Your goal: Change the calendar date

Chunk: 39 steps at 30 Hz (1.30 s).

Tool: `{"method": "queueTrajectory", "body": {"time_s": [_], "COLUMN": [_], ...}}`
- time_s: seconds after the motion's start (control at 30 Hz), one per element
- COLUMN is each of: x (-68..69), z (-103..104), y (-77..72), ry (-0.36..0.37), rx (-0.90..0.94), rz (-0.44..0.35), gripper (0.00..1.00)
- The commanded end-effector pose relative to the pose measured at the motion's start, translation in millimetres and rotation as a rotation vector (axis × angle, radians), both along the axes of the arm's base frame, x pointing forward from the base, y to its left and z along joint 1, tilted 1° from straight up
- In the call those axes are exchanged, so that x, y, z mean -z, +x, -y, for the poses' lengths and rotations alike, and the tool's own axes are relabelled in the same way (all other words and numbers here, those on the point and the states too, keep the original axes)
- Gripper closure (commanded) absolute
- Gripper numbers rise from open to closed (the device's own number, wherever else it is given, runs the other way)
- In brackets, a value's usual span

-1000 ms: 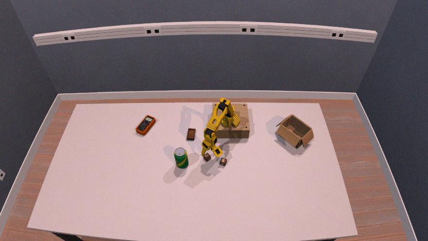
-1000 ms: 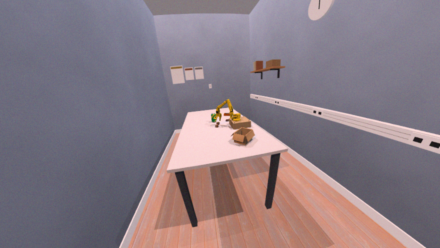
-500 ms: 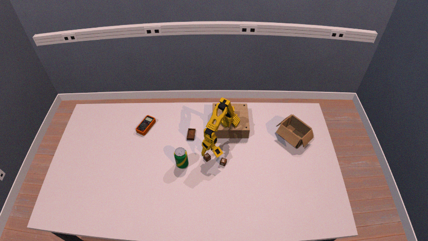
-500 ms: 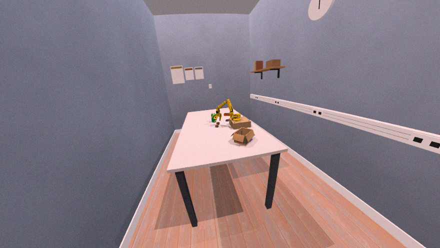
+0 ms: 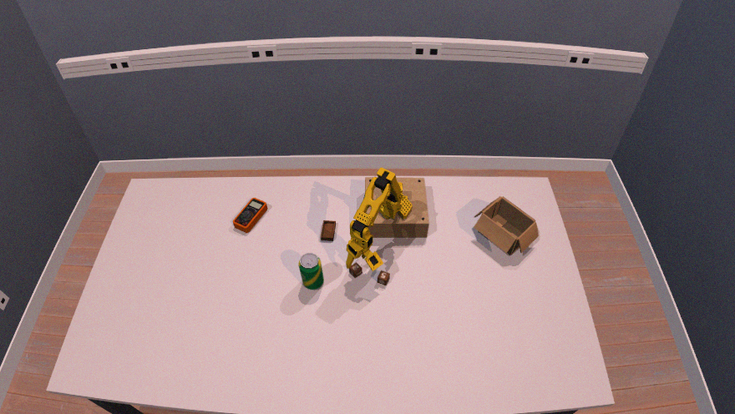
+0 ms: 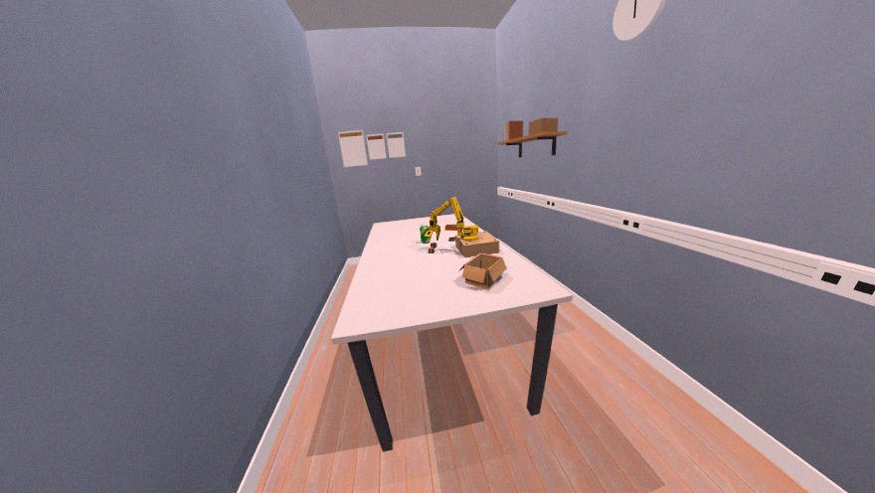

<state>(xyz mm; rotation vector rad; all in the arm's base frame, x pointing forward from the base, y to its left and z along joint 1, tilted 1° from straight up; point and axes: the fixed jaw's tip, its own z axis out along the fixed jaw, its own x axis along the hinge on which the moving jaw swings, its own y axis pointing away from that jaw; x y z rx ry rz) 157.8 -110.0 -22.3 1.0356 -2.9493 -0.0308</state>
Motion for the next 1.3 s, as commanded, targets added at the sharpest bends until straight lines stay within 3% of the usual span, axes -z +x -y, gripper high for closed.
{"method": "queueTrajectory", "body": {"time_s": [0.0,0.77,1.27], "x": [2.2,31.5,39.8], "z": [3,2,2], "y": [1.0,1.0,0.2], "ry": [-0.003,-0.003,-0.003], "rx": [0.001,0.001,0.001], "rz": [0.007,0.007,0.007], "gripper": [0.65,0.65,0.65]}}
